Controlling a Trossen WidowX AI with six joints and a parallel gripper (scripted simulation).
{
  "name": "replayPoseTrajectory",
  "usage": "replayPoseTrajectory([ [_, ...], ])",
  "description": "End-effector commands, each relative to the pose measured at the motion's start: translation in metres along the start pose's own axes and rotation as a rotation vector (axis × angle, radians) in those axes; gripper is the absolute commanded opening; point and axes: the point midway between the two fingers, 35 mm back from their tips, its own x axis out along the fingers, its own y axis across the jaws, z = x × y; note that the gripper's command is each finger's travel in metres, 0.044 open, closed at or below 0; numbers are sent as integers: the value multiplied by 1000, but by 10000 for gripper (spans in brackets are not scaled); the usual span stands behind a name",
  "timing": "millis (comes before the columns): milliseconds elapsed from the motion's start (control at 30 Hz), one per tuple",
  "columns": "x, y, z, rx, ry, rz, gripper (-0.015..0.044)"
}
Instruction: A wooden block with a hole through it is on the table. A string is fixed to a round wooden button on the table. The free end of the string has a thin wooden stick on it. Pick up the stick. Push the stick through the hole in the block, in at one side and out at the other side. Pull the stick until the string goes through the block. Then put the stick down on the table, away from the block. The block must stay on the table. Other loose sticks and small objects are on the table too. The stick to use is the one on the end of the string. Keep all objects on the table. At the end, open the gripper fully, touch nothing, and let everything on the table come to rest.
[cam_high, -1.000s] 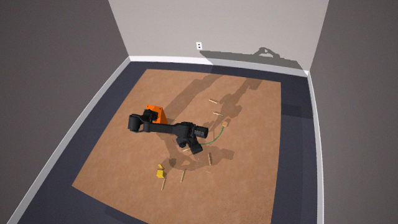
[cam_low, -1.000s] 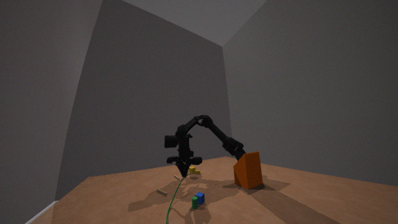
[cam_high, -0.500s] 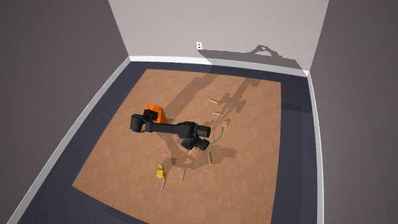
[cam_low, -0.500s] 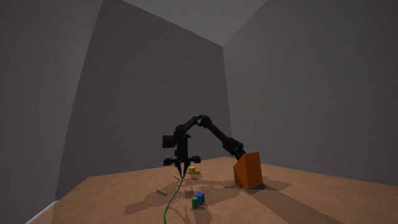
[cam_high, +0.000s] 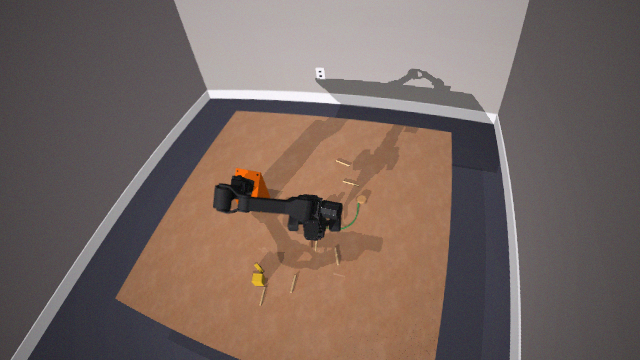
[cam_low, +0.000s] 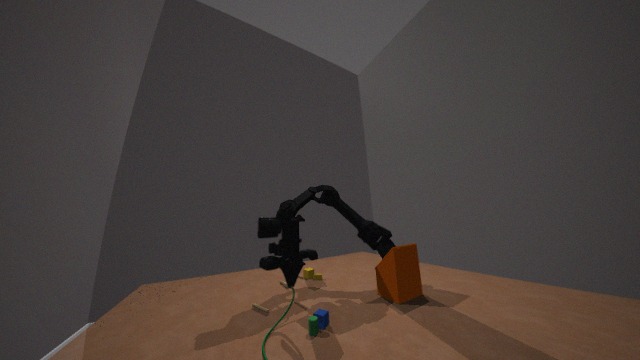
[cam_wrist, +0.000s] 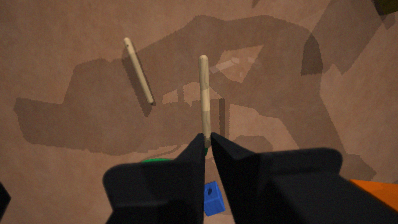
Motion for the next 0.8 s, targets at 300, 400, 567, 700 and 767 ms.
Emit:
replayPoseTrajectory([
  [300,-1,12,-3,-491,1,3,0],
  [400,-1,14,-3,-599,0,3,0],
  [567,-1,18,-4,-778,0,3,0],
  [700,-1,21,-5,-922,0,3,0],
  [767,-1,23,-6,-994,0,4,0],
])
